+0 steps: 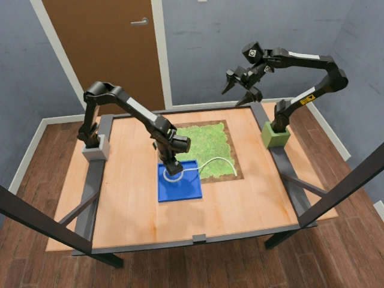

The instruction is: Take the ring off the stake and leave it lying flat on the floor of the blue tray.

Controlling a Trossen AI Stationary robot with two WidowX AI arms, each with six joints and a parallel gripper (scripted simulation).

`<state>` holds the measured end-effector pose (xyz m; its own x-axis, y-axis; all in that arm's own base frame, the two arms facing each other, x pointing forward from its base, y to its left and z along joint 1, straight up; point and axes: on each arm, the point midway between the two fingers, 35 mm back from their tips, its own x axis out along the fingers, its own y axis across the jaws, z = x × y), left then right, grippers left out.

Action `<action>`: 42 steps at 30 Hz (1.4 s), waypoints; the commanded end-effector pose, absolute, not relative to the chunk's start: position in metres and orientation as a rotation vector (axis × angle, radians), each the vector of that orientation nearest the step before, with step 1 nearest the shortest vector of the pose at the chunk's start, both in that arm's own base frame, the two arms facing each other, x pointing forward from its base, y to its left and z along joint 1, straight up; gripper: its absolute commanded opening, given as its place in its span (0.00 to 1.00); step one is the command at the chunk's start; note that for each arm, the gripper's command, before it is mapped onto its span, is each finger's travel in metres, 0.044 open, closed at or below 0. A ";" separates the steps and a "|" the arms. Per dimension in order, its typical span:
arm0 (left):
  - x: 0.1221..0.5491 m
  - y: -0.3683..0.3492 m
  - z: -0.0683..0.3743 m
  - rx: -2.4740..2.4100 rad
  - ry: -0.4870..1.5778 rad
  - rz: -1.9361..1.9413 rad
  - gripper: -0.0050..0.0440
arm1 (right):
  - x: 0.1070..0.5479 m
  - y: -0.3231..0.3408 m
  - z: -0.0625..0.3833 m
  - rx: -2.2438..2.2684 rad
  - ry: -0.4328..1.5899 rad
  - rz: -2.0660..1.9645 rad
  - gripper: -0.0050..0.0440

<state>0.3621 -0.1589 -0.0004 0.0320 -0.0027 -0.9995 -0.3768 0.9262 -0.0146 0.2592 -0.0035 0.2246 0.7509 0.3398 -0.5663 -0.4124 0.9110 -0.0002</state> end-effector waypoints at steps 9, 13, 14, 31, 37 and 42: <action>0.364 -0.160 -0.009 -0.315 1.512 0.294 0.00 | 0.260 -0.004 0.230 -0.137 0.579 0.409 1.00; 0.364 -0.160 -0.019 -0.315 1.512 0.294 0.00 | 0.260 -0.004 0.230 -0.137 0.579 0.409 1.00; 0.364 -0.160 -0.020 -0.315 1.512 0.294 0.00 | 0.260 -0.004 0.230 -0.137 0.579 0.409 1.00; 0.366 -0.161 -0.031 -0.319 1.503 0.289 0.00 | 0.260 -0.004 0.230 -0.137 0.579 0.409 1.00; 0.364 -0.160 -0.035 -0.317 1.508 0.292 0.00 | 0.260 -0.004 0.230 -0.137 0.579 0.409 1.00; 0.364 -0.160 -0.040 -0.315 1.512 0.294 0.00 | 0.260 -0.004 0.230 -0.137 0.579 0.409 1.00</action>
